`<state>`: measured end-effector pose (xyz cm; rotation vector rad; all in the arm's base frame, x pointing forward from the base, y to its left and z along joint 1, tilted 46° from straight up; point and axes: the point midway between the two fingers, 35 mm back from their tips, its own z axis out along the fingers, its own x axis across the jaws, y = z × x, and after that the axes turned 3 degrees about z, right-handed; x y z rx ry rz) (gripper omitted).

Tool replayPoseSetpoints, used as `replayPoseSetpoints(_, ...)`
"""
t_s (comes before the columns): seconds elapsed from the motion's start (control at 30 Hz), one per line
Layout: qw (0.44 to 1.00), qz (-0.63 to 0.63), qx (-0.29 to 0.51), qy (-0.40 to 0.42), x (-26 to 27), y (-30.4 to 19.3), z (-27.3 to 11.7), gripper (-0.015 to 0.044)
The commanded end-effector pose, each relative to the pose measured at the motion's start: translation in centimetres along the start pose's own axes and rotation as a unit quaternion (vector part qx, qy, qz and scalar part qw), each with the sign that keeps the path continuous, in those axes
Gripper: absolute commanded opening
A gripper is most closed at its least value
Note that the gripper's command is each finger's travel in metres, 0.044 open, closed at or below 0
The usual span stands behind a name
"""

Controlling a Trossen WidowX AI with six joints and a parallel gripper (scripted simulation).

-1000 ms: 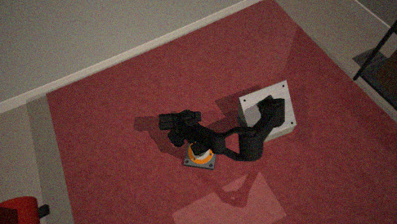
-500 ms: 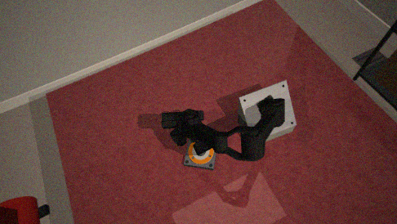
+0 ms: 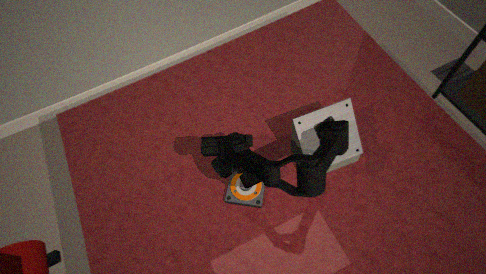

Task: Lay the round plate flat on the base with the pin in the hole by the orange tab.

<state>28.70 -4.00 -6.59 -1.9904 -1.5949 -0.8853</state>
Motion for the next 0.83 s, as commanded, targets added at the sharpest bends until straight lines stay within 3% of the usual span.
replayPoseSetpoints(0.0,1.000,-0.001,0.001,-0.002,-0.1,0.0,-1.0,0.0000)
replayPoseSetpoints(0.2,1.000,-0.001,0.001,-0.002,0.0,-0.4,-4.0,0.0000)
replayPoseSetpoints(0.8,1.000,0.003,-0.001,-0.001,-0.1,-0.3,-3.3,0.0000)
